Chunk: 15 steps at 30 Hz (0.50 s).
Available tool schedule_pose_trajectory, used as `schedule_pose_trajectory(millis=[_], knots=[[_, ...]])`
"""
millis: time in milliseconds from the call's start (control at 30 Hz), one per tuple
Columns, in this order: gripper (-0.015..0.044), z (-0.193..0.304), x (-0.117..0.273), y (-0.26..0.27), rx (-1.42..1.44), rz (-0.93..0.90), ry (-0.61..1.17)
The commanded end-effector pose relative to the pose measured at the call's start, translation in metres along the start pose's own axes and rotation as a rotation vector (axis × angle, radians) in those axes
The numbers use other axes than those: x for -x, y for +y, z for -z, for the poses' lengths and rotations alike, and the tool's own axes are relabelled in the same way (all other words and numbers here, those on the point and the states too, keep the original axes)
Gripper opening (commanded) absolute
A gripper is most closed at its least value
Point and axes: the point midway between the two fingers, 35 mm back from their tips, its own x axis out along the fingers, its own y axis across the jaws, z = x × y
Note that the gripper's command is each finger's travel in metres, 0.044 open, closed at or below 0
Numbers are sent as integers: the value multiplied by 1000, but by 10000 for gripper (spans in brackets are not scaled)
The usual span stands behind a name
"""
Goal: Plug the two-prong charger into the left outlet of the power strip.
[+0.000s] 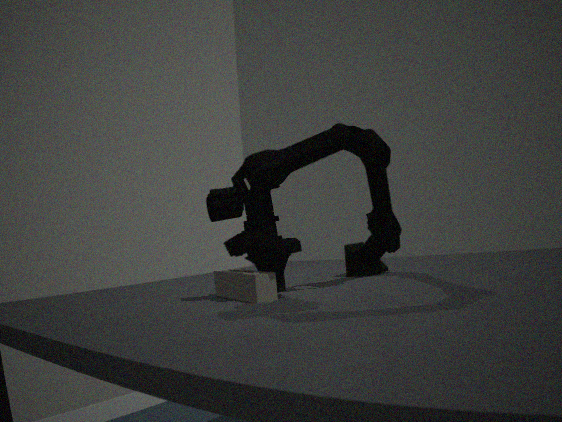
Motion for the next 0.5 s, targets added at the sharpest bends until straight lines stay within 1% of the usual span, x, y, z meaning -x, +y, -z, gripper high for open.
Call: schedule_pose_trajectory(millis=[0, 467], knots=[[0, -9, 2, 1, 18, -1, -26], [0, -8, 1, 1, 18, -1, -26]])
